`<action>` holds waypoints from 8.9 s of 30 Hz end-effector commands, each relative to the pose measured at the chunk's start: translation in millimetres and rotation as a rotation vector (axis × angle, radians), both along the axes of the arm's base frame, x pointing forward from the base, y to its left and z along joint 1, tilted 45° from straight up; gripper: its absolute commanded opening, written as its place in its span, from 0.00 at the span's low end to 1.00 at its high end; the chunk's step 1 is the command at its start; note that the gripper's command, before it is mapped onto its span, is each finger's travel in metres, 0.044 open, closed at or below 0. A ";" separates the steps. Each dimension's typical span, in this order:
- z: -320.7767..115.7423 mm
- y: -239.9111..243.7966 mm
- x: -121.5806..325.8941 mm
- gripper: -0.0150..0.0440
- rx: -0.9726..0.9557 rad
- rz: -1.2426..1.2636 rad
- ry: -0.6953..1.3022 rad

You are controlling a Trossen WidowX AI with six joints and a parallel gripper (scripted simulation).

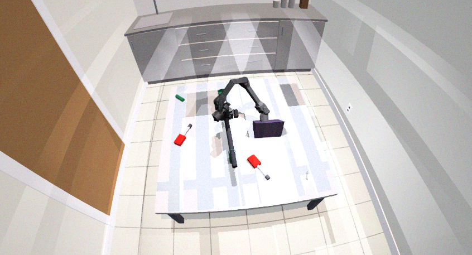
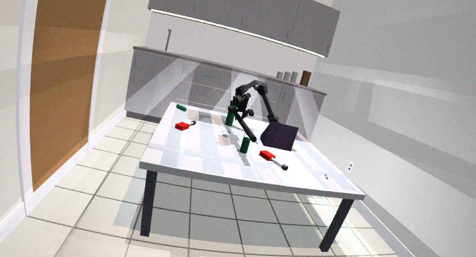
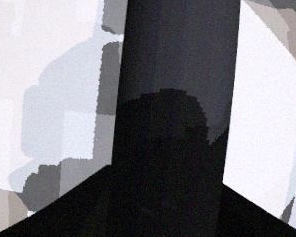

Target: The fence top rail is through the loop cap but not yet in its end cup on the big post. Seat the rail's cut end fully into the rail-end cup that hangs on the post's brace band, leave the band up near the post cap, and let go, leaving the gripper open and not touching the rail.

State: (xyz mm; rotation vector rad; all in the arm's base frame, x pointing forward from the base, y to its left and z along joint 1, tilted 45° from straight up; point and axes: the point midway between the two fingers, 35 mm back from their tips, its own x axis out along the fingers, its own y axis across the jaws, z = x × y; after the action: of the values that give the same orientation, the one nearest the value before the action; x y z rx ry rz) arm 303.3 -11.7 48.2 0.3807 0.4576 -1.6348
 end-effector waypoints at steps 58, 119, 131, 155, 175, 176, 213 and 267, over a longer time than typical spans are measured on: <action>11.0 -13.9 0.1 0.25 0.007 -0.009 0.003; 17.3 -13.2 1.9 0.25 -0.005 -0.009 0.007; 18.6 -12.5 2.6 0.25 -0.009 -0.007 0.009; 20.9 -18.6 1.1 0.25 -0.002 -0.021 0.015; 30.9 -24.1 3.0 0.25 -0.003 -0.021 0.016; 31.4 -24.4 3.0 0.25 -0.003 -0.021 0.016; 35.7 -34.5 0.5 0.30 0.001 -0.038 0.032; 54.8 51.9 1.3 1.00 0.091 0.135 0.017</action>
State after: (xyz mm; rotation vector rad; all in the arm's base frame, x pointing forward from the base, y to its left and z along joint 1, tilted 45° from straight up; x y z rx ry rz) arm 304.6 39.5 102.5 0.3975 0.5533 -1.4920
